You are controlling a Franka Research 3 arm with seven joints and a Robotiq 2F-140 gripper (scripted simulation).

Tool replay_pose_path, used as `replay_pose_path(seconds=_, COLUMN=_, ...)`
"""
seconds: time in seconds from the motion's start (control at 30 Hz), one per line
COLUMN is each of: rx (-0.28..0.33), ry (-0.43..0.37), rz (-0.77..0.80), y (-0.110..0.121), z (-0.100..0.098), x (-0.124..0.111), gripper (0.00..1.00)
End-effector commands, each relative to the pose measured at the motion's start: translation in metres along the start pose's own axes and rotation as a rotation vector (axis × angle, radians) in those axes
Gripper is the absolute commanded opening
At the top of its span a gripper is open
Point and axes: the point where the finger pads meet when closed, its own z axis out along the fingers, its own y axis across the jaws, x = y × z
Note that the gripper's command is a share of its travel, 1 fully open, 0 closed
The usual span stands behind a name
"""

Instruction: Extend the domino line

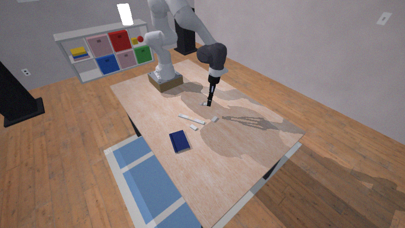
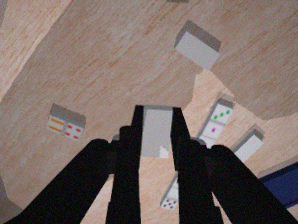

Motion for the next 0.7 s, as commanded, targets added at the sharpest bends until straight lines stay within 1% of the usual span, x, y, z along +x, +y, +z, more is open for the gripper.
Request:
replay_pose_path(seconds=0.0, rx=0.020, ry=-0.018, rz=-0.022, y=-0.005, z=-0.012, x=-0.008, gripper=0.22)
replay_pose_path(seconds=0.13, rx=0.020, ry=-0.018, rz=-0.022, y=-0.005, z=-0.018, x=-0.009, gripper=0.22)
replay_pose_path(seconds=0.33, rx=0.020, ry=-0.018, rz=-0.022, y=-0.006, z=-0.019, x=-0.007, gripper=0.22)
replay_pose_path(seconds=0.37, rx=0.019, ry=-0.018, rz=-0.022, y=-0.011, z=-0.021, x=0.003, gripper=0.22)
replay_pose_path(seconds=0.4, rx=0.018, ry=-0.019, rz=-0.023, y=-0.022, z=-0.024, x=0.023, gripper=0.22)
replay_pose_path(seconds=0.43, rx=0.016, ry=-0.019, rz=-0.023, y=-0.041, z=-0.028, x=0.051, gripper=0.22)
replay_pose_path(seconds=0.5, rx=0.017, ry=-0.018, rz=-0.023, y=-0.060, z=-0.031, x=0.076, gripper=0.22)
replay_pose_path(seconds=0.63, rx=0.020, ry=-0.017, rz=-0.022, y=-0.114, z=-0.039, x=0.132, gripper=0.22)
replay_pose_path(seconds=0.67, rx=0.019, ry=-0.017, rz=-0.022, y=-0.114, z=-0.039, x=0.132, gripper=0.22)
